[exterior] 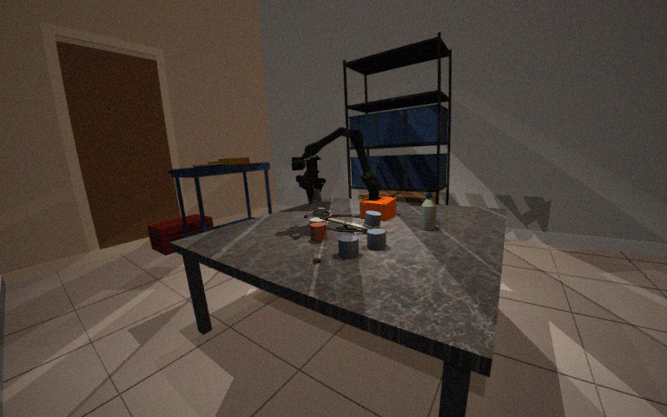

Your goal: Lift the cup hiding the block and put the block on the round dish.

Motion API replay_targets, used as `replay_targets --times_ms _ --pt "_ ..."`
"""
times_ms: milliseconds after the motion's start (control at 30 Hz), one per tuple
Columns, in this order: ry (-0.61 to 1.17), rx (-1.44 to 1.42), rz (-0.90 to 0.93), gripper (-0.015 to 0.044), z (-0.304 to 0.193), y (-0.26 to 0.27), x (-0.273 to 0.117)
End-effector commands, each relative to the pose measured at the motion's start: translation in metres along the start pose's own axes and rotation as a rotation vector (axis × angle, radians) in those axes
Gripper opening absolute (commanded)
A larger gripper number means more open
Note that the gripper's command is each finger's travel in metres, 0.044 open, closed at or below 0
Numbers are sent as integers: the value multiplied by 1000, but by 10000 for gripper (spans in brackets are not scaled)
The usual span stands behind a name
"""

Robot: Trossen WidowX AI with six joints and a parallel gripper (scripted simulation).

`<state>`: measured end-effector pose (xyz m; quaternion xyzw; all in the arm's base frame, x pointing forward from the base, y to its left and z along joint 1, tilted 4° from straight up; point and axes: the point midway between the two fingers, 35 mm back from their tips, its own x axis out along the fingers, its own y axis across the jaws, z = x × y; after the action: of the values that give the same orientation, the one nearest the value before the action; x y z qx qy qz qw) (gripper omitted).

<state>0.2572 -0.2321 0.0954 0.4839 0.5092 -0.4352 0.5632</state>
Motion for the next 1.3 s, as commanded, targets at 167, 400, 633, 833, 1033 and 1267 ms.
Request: replay_targets --times_ms 167,400,633,833,1033,1267 --pt "-5 -13 2 0 17 -37 14" --pt "-8 -12 -5 0 27 -70 25" --pt "-9 -11 -11 0 33 -103 36" --pt "-10 -10 -16 0 35 -132 45" --pt "-9 -9 -20 0 34 -159 54" --pt "-9 -9 -20 0 34 -162 63"
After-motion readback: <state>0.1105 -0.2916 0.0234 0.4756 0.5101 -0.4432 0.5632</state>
